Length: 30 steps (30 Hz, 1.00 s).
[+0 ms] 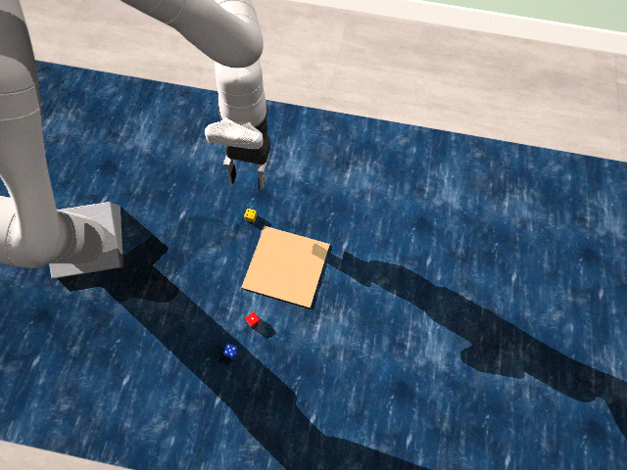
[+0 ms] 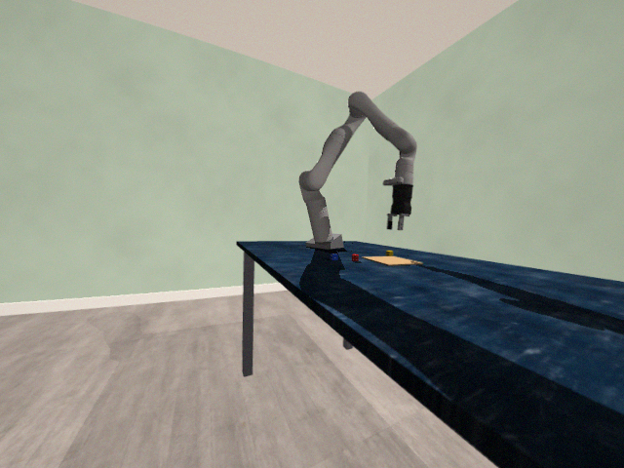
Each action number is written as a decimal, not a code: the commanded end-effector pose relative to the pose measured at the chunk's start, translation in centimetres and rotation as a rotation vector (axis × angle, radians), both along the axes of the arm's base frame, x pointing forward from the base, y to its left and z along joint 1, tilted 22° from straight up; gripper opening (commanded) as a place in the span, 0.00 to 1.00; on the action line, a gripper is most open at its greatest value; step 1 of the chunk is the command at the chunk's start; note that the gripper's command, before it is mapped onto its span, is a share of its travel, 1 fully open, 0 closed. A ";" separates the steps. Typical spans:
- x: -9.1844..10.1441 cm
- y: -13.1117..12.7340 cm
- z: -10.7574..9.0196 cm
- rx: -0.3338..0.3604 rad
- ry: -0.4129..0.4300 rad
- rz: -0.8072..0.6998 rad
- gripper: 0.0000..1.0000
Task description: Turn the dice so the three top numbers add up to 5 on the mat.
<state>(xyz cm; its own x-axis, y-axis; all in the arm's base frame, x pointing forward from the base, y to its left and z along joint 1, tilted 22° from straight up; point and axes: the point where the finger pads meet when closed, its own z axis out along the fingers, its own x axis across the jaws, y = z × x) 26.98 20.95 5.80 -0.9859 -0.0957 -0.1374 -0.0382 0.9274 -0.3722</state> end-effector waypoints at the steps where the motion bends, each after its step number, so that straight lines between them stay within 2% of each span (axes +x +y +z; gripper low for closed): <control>1: -0.4 1.7 1.5 0.024 -0.003 0.024 1.00; 6: -0.7 2.3 3.0 0.024 -0.003 0.024 1.00; 21: -0.6 2.2 3.4 0.026 -0.006 0.016 1.00; 23: 0.5 0.9 4.1 0.036 -0.024 -0.025 1.00; 25: 0.5 0.9 4.1 0.036 -0.024 -0.025 1.00; 27: 2.5 -1.8 5.5 0.056 -0.060 -0.110 1.00; 29: 4.7 -5.9 7.4 0.081 -0.108 -0.232 1.00; 30: 4.7 -5.9 7.4 0.081 -0.108 -0.232 1.00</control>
<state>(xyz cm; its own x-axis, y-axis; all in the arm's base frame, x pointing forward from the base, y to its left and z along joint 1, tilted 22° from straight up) 30.59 17.28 12.13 -0.9689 0.0706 -0.2371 0.1454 0.9379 -0.3149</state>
